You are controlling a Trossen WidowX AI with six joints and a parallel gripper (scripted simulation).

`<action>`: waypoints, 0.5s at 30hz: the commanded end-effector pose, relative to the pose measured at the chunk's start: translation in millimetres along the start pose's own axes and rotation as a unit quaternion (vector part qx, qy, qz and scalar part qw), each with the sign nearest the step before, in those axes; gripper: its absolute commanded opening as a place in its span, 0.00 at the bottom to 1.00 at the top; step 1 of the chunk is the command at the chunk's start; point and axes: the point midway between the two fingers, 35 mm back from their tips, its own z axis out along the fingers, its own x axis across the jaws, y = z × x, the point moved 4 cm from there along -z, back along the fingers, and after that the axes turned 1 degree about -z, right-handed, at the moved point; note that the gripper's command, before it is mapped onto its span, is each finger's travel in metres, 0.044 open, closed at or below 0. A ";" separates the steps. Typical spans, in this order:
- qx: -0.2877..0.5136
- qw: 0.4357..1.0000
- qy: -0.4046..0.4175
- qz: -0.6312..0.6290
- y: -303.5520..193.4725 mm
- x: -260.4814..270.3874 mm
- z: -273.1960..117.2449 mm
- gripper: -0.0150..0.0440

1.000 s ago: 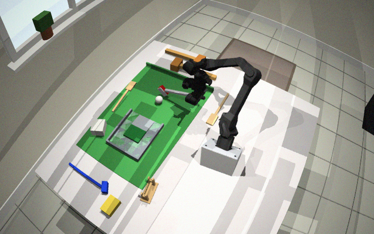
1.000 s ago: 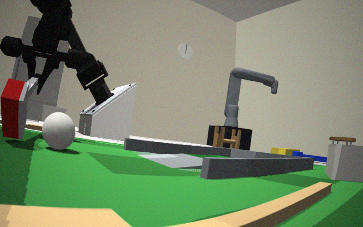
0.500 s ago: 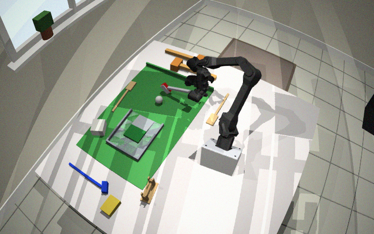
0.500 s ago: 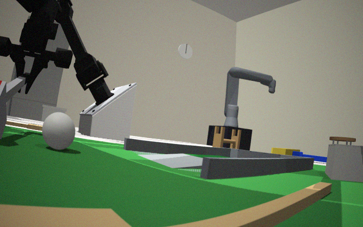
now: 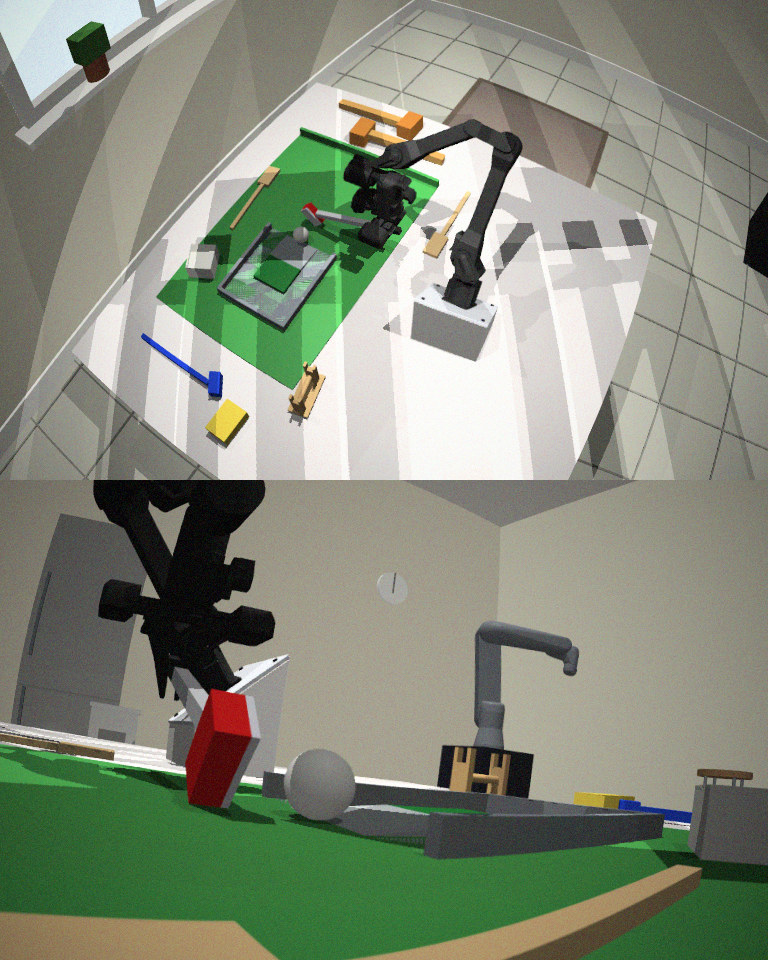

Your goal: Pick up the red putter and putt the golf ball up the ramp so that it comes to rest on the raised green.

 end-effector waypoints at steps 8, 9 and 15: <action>-0.001 1.000 -0.004 0.009 2.6 4.8 -38.9 0.25; -0.001 1.000 -0.004 0.009 2.5 4.8 -44.8 0.25; -0.001 1.000 -0.004 0.005 2.4 5.2 -52.3 0.25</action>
